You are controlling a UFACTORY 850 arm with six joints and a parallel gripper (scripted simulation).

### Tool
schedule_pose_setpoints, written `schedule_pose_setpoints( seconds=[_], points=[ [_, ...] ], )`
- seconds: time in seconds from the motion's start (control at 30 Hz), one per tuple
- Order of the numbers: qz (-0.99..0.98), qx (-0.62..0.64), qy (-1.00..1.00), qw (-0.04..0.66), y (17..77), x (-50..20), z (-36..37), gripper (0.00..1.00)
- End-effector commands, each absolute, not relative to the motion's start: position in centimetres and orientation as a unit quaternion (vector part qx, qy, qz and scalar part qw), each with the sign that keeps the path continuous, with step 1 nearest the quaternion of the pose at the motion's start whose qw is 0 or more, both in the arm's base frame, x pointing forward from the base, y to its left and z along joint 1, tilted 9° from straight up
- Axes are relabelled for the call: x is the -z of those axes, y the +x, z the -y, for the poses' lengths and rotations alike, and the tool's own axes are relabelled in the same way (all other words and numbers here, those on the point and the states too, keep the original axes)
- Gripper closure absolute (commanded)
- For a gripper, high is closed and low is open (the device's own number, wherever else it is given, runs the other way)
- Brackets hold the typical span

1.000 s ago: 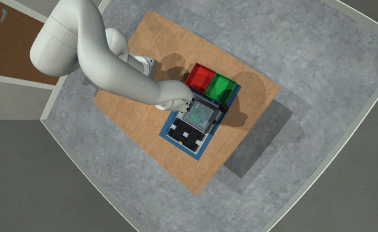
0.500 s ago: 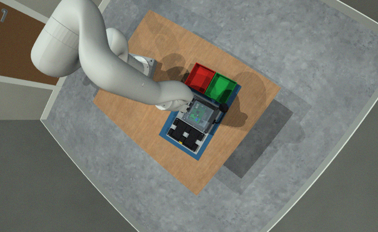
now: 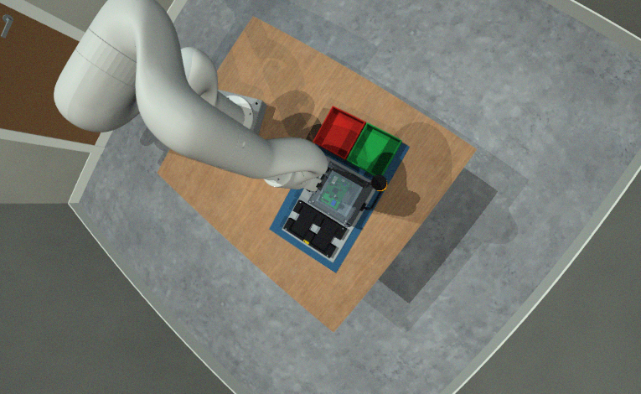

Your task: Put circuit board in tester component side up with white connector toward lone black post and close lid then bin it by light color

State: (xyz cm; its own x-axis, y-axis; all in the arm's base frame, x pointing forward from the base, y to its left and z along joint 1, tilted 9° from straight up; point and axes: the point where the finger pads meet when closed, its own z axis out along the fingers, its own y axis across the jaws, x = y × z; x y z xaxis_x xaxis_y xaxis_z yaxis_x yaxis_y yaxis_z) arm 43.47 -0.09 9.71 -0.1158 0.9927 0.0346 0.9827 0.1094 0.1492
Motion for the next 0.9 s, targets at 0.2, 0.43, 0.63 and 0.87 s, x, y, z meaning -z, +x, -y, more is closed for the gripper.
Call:
schedule_pose_setpoints(
  seconds=[0.2, 0.43, 0.63, 0.87],
  points=[
    [-0.744, -0.068, 0.664, 0.038, 43.5, -10.1, 0.1, 1.00],
    [-0.744, -0.068, 0.664, 0.038, 43.3, -11.6, 0.2, 1.00],
    [-0.744, -0.068, 0.664, 0.038, 42.8, -14.5, 0.3, 1.00],
    [-0.744, -0.068, 0.664, 0.038, 42.4, -17.8, 0.5, 1.00]
  ],
)
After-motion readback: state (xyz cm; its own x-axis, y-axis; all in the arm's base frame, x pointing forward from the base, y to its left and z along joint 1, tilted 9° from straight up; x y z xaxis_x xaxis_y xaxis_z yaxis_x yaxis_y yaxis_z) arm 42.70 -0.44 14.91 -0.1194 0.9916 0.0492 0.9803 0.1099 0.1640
